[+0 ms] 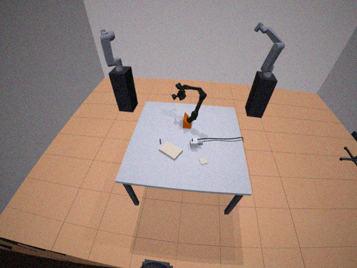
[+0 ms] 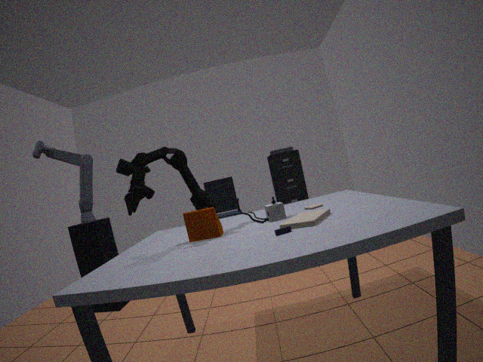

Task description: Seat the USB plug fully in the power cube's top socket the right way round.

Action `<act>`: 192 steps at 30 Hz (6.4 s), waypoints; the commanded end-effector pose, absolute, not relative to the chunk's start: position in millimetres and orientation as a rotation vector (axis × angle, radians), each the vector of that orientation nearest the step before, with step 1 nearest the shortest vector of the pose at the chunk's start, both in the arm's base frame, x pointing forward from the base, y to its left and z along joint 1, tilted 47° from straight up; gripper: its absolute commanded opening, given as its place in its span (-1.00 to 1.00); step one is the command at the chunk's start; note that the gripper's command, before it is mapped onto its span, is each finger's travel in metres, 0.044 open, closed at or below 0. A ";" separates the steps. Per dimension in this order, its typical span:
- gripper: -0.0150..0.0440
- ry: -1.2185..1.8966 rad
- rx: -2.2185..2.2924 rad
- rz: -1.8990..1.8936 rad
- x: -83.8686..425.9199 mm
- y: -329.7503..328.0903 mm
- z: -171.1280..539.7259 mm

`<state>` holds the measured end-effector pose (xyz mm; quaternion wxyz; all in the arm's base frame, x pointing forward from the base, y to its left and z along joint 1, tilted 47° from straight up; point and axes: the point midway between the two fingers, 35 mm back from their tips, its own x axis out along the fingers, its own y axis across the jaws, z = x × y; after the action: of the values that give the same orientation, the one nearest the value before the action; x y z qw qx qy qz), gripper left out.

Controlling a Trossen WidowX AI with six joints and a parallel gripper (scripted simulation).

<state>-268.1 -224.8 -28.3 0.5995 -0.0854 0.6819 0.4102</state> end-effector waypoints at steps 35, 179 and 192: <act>1.00 0.687 -0.855 1.337 272.7 -150.5 77.7; -0.49 0.595 -0.595 1.467 314.2 -19.3 123.6; -0.49 0.826 -0.325 1.326 314.2 -19.1 123.5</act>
<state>314.3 -19.2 123.8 0.6924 -0.1721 0.3475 0.6084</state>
